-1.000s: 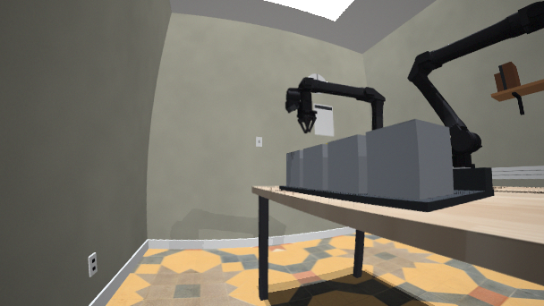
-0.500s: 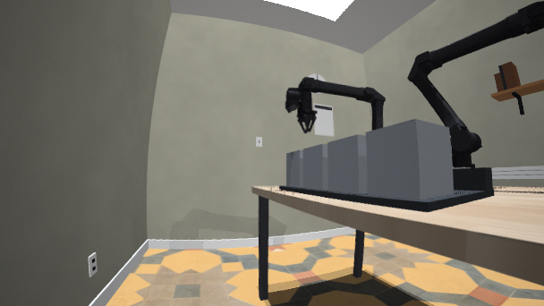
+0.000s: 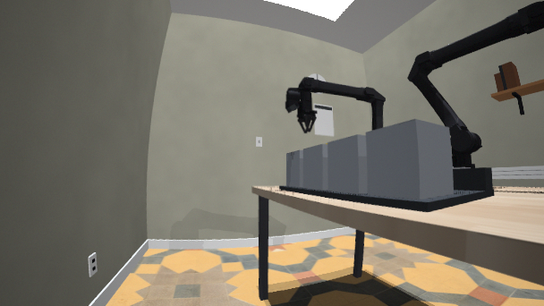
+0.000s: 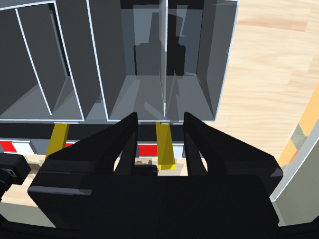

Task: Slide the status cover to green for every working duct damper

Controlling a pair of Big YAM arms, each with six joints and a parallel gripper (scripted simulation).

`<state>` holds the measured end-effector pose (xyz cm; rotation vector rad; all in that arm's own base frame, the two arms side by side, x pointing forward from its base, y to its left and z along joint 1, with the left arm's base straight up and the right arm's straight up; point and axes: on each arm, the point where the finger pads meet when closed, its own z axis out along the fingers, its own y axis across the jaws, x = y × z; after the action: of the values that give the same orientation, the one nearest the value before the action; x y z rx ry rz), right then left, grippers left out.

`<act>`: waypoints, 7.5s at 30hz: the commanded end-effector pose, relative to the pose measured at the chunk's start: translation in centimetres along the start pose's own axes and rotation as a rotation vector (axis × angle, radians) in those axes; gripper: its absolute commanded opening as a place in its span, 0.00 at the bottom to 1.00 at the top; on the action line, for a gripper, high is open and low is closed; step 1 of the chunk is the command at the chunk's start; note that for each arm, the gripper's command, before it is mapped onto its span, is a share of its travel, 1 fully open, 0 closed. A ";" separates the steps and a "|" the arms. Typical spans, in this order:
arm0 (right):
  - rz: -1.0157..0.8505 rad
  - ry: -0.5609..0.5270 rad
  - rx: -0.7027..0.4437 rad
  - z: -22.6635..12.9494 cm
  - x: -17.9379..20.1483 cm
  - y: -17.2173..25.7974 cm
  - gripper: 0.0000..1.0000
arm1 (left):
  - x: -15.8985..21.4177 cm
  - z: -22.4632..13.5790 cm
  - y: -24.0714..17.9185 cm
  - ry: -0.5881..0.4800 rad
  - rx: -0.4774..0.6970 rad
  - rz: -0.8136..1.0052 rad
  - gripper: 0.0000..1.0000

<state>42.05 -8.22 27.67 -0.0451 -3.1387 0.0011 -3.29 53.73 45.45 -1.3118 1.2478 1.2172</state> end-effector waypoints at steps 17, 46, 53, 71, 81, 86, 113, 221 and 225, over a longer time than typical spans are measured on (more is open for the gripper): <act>0.019 -0.028 0.004 -1.0 -0.8 -0.6 0.36 | -4.6 0.3 -0.4 -0.084 0.006 -0.009 1.00; 0.019 -0.028 0.004 -1.0 -0.8 -0.6 0.36 | -4.6 0.3 -0.4 -0.084 0.006 -0.009 1.00; 0.019 -0.028 0.004 -1.0 -0.8 -0.6 0.36 | -4.6 0.3 -0.4 -0.084 0.006 -0.009 1.00; 0.019 -0.028 0.004 -1.0 -0.8 -0.6 0.36 | -4.6 0.3 -0.4 -0.084 0.006 -0.009 1.00; 0.019 -0.028 0.004 -1.0 -0.8 -0.6 0.36 | -4.6 0.3 -0.4 -0.084 0.006 -0.009 1.00; 0.019 -0.028 0.004 -1.0 -0.8 -0.6 0.36 | -4.6 0.3 -0.4 -0.084 0.006 -0.009 1.00; 0.027 -0.023 -0.005 -1.2 -0.9 17.9 0.36 | -4.6 0.3 -0.4 -0.084 0.006 -0.009 1.00; 0.002 -0.024 -0.256 1.6 10.1 13.9 0.36 | -4.6 0.3 -0.4 -0.084 0.006 -0.009 1.00; -0.002 -0.052 -0.283 0.7 10.5 13.6 0.36 | -4.6 0.3 -0.4 -0.084 0.006 -0.009 1.00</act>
<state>30.73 6.01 24.60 -0.1292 -3.0892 -0.4053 -3.30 53.73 45.45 -1.3120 1.2476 1.2175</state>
